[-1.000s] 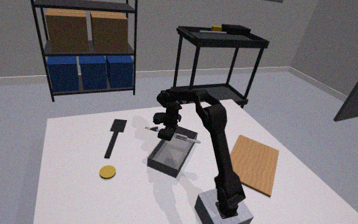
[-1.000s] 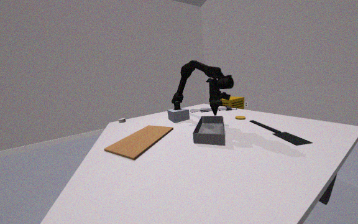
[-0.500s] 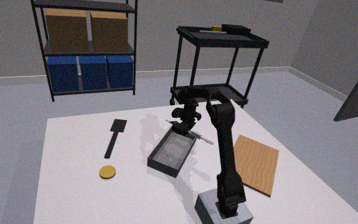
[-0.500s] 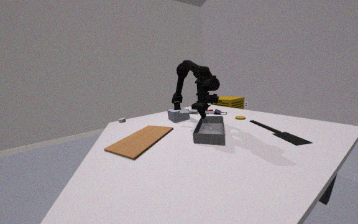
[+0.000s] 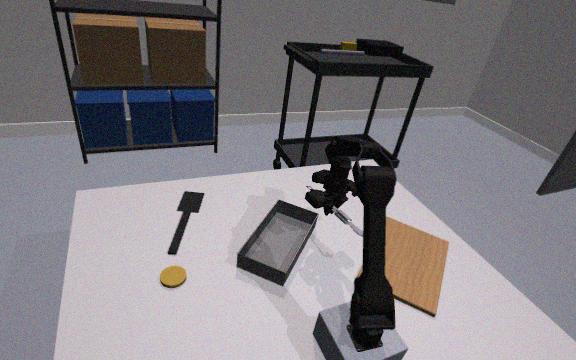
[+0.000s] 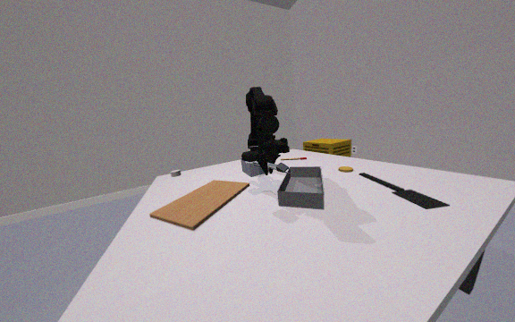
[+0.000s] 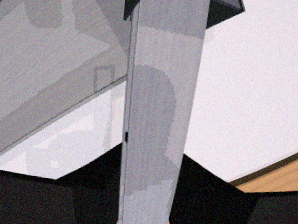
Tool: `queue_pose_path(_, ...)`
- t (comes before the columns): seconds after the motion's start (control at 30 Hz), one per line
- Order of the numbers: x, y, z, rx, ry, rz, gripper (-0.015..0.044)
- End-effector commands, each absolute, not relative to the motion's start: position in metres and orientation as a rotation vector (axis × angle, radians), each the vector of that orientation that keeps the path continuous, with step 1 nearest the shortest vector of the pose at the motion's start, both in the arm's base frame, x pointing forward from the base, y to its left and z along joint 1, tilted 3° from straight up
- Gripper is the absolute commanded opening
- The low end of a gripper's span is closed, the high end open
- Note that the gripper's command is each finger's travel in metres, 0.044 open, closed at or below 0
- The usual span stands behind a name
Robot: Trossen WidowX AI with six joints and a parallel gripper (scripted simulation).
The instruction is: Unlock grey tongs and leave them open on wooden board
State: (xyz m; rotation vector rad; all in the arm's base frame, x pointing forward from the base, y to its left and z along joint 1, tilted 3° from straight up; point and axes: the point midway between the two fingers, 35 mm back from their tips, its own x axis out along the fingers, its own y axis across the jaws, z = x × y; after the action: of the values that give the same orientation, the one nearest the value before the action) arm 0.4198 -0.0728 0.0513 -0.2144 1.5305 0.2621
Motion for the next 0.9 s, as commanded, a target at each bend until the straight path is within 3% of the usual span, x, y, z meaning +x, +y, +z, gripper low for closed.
queue_pose_path(0.0,0.415,-0.105,0.051,-0.117,1.544,0.165,-0.015)
queue_pose_path(0.33,0.41,-0.125,0.051,-0.061,1.548,0.107,-0.015)
queue_pose_path(0.87,0.365,-0.229,0.048,0.253,1.543,-0.216,-0.015)
